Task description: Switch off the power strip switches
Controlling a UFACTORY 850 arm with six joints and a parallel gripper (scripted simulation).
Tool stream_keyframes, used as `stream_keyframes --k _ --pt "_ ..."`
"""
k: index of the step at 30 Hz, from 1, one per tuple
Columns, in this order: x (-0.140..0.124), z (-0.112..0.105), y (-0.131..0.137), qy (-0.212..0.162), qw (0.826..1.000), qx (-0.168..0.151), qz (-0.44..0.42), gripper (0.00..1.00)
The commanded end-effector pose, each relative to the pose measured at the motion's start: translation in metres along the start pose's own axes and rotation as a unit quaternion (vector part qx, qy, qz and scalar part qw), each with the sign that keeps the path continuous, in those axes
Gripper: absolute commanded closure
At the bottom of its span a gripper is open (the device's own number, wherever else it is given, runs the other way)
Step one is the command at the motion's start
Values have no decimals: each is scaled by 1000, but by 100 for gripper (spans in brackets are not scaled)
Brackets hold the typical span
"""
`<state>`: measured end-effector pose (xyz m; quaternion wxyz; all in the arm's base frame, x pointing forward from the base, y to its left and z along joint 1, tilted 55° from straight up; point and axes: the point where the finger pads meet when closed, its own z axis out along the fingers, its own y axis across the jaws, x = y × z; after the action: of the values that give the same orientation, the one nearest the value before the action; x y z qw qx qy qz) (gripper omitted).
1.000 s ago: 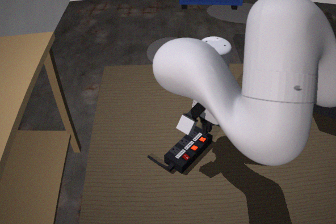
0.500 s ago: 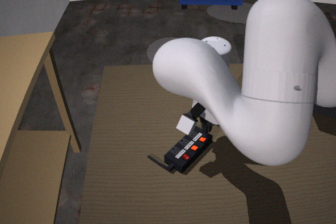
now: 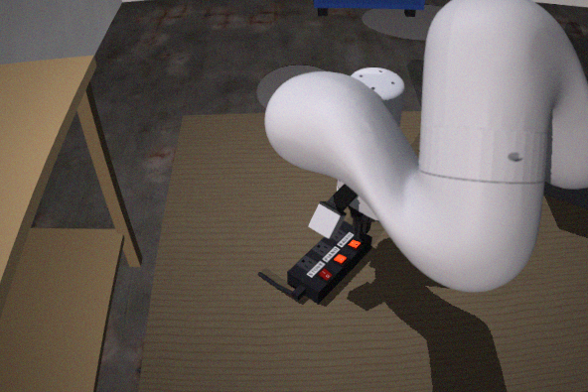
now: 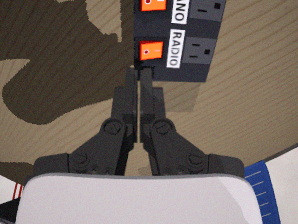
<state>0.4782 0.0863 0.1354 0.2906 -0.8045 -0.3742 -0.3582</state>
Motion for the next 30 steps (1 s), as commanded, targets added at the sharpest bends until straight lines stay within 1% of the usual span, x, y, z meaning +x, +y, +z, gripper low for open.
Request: stream_keyframes --k 1,24,30 --pt "0 3 0 0 1000 0 0 100" --pt "0 30 1 0 1000 0 0 100" --pt "0 33 1 0 1000 0 0 100"
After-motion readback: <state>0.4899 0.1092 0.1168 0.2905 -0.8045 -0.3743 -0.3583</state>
